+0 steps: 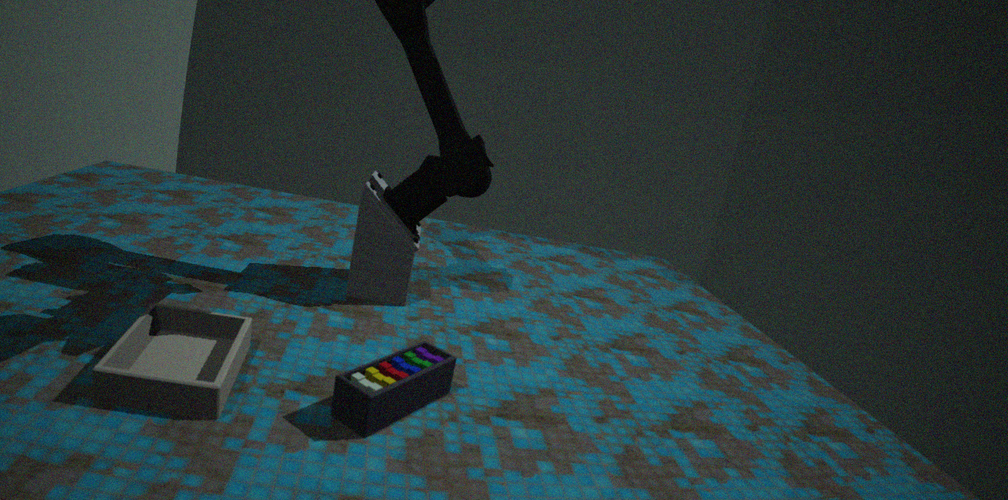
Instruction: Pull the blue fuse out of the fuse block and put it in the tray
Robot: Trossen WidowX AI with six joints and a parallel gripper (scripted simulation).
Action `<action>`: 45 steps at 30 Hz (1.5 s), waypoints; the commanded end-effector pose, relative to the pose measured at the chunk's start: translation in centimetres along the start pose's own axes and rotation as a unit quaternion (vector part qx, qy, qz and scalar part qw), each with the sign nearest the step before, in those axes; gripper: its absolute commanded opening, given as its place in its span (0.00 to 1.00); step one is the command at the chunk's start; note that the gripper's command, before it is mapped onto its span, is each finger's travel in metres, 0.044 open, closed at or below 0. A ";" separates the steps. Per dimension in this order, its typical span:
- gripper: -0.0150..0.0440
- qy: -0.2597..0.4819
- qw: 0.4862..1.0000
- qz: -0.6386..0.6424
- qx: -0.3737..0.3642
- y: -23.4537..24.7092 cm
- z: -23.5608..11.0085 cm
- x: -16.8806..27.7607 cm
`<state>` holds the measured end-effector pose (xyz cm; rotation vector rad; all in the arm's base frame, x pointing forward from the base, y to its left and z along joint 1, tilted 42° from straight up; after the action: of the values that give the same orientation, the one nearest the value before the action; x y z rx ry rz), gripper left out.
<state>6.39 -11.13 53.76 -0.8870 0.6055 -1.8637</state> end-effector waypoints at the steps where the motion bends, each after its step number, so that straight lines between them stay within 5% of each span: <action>1: 0.89 -0.001 1.000 -0.007 0.002 -0.2 0.0 -0.2; 13: 0.36 -0.125 0.898 -0.414 0.082 -3.9 3.0 -16.5; 20: 0.36 -0.251 0.771 -0.576 0.104 1.2 4.8 -26.2; 29: 0.36 -0.454 0.594 -0.655 0.111 13.3 5.2 -34.7; 37: 0.36 -0.639 0.469 -0.601 0.100 25.9 1.9 -37.2; 45: 0.36 -0.793 0.420 -0.434 0.078 36.5 -4.7 -35.7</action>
<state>33.38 8.07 17.47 -2.4785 -1.5374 -0.9998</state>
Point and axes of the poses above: the point midway between the two fingers, 35 mm back from their tips, its own z axis out along the fingers, its own y axis across the jaws, x = y × z, the point moved 3 cm from there along -z, back along the fingers, and after that the axes turned 3 degrees about z, right-handed, at the moved point
